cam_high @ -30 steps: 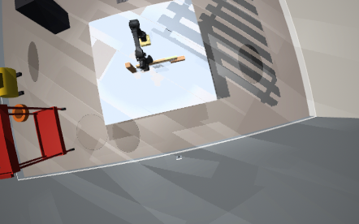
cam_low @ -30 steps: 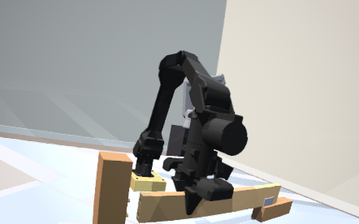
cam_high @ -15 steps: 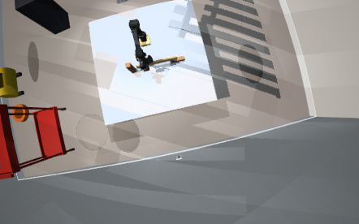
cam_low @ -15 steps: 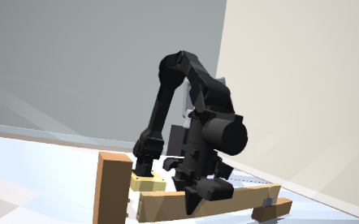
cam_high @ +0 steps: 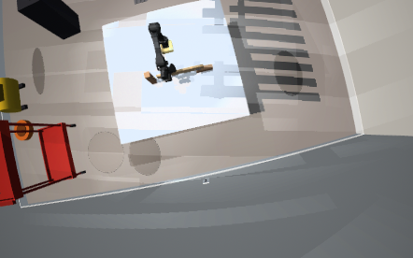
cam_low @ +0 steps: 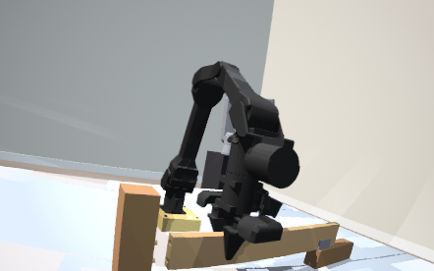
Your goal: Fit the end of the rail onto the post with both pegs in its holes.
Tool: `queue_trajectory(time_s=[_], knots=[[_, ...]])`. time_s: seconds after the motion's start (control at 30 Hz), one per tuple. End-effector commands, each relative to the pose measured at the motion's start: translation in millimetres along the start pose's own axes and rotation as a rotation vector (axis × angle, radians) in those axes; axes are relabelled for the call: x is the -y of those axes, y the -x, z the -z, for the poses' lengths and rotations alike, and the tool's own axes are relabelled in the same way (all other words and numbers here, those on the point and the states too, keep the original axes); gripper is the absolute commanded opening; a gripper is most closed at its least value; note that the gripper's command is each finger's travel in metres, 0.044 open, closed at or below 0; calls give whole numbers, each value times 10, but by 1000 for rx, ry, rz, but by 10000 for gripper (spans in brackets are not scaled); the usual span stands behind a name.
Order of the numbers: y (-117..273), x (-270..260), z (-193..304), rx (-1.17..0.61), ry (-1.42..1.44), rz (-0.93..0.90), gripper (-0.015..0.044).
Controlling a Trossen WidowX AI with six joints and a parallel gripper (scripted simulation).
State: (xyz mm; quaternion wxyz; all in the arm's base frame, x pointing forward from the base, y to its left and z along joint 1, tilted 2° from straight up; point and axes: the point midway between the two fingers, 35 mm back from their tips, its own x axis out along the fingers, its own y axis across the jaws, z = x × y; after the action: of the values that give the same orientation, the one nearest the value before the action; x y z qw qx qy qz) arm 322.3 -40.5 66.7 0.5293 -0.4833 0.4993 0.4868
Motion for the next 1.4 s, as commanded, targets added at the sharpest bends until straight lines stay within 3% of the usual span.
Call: queue_trajectory(time_s=[0.0,1.37], knots=[[22,19,-2,1,0,6,0],[4,3,116,0,0,6,0]])
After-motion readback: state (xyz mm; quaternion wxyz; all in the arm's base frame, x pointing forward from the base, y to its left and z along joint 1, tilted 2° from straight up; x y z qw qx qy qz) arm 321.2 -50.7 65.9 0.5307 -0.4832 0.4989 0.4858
